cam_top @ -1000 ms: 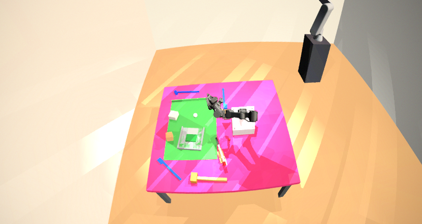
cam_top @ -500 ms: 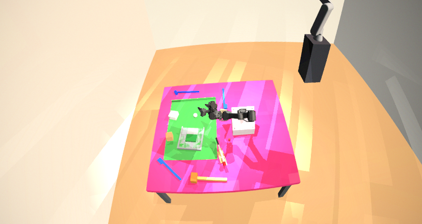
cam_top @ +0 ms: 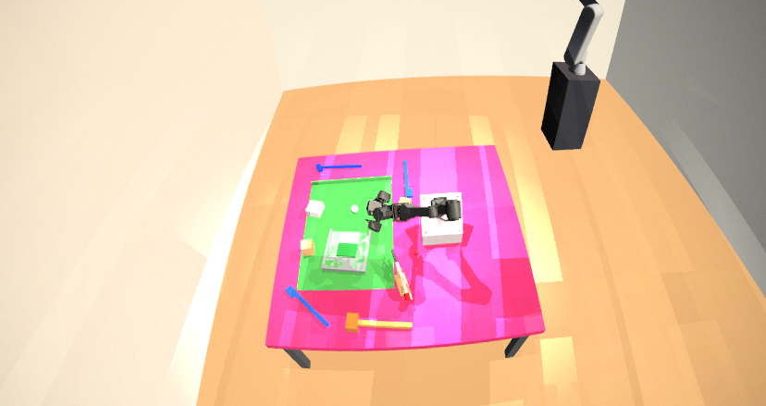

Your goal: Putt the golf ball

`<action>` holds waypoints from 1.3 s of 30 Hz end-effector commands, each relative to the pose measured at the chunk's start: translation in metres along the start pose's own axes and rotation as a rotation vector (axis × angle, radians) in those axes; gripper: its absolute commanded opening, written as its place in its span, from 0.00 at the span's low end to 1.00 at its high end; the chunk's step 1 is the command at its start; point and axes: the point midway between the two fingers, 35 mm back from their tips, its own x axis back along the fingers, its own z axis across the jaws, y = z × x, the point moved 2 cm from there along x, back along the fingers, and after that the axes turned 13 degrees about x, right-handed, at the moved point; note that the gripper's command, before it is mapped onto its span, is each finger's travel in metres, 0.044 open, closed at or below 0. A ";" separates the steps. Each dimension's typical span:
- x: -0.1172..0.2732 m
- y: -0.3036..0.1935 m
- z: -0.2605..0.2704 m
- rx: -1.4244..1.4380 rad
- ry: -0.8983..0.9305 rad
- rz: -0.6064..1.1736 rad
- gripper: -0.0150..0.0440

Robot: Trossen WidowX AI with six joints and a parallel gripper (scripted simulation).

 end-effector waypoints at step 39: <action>0.084 -0.053 0.140 1.578 1.383 -0.343 1.00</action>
